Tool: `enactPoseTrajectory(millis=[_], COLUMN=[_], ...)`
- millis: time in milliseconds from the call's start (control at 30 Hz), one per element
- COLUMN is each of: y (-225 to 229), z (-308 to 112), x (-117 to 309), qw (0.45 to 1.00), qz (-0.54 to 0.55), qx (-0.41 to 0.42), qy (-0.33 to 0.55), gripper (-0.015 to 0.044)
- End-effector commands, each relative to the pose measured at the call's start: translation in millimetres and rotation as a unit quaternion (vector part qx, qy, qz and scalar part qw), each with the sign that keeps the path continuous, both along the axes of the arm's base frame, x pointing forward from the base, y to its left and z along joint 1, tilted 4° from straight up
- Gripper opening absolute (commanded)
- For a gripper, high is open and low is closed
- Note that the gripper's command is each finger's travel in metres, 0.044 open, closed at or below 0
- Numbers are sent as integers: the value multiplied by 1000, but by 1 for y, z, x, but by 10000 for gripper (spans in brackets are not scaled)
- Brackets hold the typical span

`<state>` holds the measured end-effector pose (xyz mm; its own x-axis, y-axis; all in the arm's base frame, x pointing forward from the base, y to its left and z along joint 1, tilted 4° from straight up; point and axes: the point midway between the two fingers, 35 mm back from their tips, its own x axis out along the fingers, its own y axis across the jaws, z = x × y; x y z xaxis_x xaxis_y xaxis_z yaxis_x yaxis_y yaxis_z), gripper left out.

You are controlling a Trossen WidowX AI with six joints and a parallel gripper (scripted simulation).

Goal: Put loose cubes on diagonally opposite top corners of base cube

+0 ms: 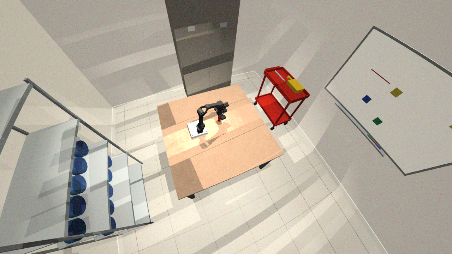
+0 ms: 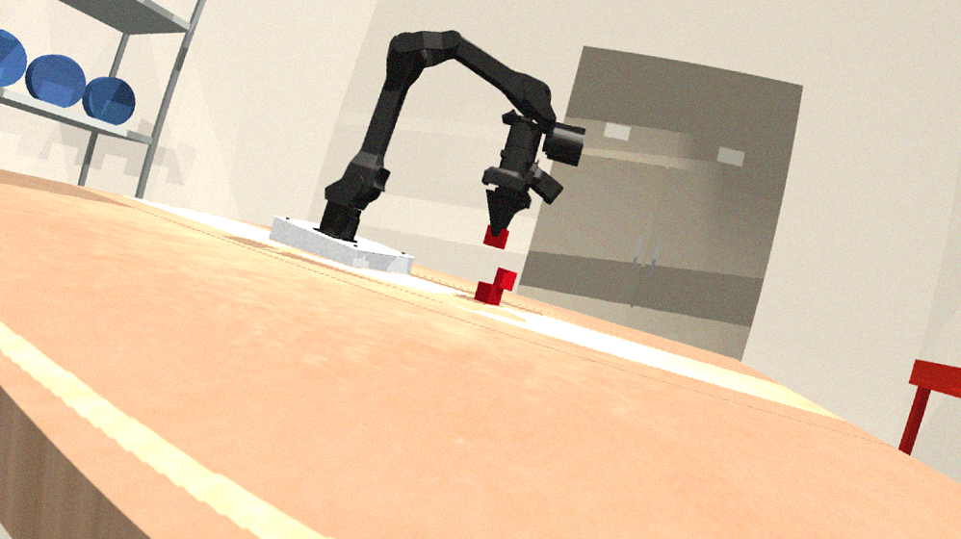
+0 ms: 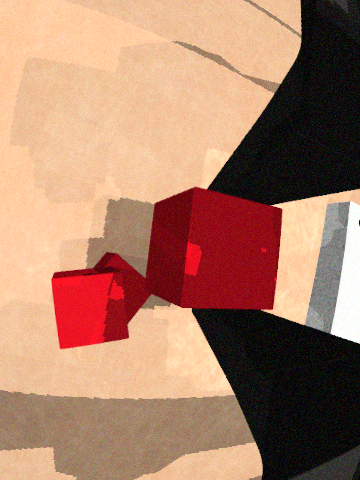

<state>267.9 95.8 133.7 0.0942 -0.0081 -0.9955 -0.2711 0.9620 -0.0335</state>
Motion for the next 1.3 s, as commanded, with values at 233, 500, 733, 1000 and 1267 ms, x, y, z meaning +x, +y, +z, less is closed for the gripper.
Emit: enactPoseTrajectory(millis=[233,500,733,1000,1267], y=[19,19,19,19,19], z=[-4,-21,-35,-36,-54], x=[-15,-14,-14,-14,-11], qw=[994,994,994,994,994], qz=[108,109,109,109,109], qx=[-11,-11,-11,-11,-11], qy=[1,1,1,1,1], gripper=[105,105,105,105,105])
